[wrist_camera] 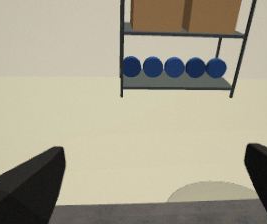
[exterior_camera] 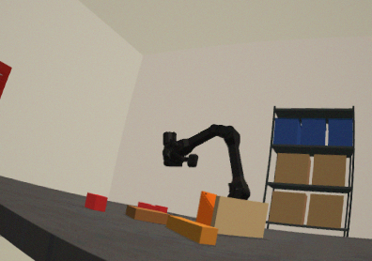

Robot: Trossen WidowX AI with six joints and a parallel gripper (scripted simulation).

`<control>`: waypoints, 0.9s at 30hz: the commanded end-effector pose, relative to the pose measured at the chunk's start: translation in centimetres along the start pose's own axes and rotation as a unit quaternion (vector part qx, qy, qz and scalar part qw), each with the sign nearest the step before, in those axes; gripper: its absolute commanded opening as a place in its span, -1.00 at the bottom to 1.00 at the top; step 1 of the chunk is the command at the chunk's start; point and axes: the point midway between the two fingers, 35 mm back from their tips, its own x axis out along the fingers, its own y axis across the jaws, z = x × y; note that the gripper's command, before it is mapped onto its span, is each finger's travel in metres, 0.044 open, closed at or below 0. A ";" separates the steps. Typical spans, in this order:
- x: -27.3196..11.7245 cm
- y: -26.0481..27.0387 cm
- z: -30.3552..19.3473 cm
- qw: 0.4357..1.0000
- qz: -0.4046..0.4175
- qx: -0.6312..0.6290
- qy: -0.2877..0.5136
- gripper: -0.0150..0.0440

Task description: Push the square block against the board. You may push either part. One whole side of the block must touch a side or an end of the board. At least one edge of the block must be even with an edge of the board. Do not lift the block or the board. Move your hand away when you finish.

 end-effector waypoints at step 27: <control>-14.7 3.2 3.8 0.932 0.281 -0.219 -0.065 -0.49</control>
